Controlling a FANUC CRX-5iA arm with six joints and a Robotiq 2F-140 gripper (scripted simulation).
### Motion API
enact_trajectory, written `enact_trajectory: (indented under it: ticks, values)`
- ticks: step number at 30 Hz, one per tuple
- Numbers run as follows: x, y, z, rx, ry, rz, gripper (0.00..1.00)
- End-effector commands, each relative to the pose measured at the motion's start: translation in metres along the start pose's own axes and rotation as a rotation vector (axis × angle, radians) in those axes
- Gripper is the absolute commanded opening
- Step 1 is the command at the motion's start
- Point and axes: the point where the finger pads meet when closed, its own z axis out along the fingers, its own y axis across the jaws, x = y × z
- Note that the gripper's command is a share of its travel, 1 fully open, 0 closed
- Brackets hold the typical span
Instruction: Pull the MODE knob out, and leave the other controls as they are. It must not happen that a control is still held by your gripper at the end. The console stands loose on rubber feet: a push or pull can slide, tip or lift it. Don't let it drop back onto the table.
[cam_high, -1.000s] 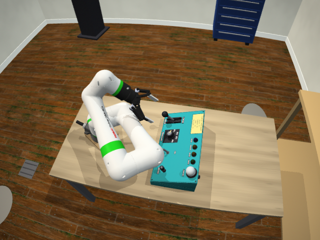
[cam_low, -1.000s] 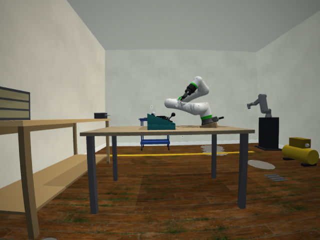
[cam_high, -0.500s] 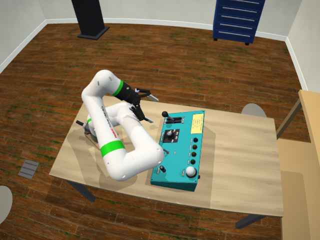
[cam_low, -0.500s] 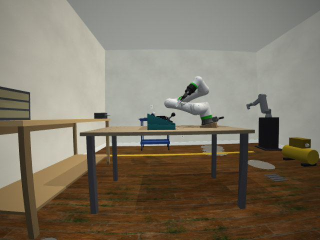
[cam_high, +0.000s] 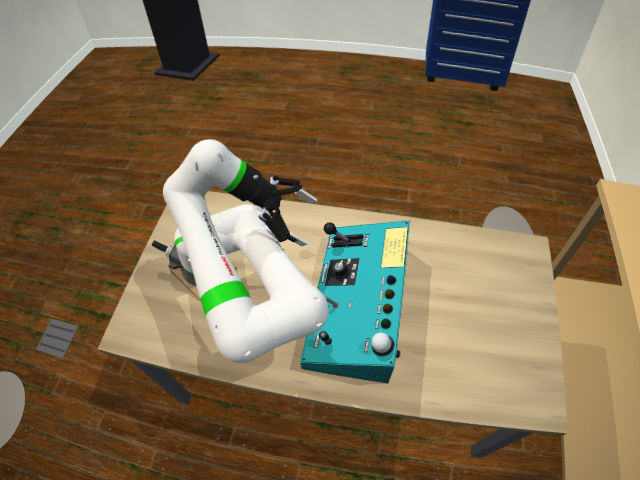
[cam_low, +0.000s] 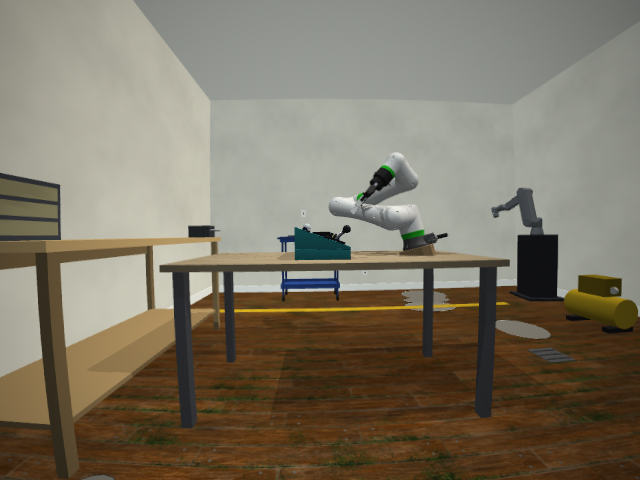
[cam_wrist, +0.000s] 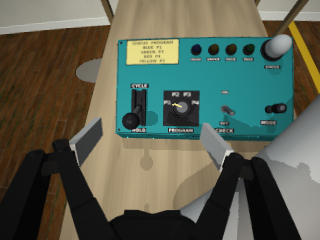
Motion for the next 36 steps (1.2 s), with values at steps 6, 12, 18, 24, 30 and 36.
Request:
enact_trajectory:
  ticks: [6, 12, 18, 24, 30, 36]
  values:
    - [-0.004, 0.004, -0.001, -0.003, 0.008, -0.043, 1.00]
    - [0.027, 0.004, -0.007, -0.027, 0.027, -0.068, 1.00]
    - [0.027, 0.004, -0.007, -0.027, 0.027, -0.068, 1.00]
    - [0.027, 0.004, -0.007, -0.027, 0.027, -0.068, 1.00]
    - [0.027, 0.004, -0.007, -0.027, 0.027, -0.068, 1.00]
    - [0.027, 0.004, -0.007, -0.027, 0.027, -0.068, 1.00]
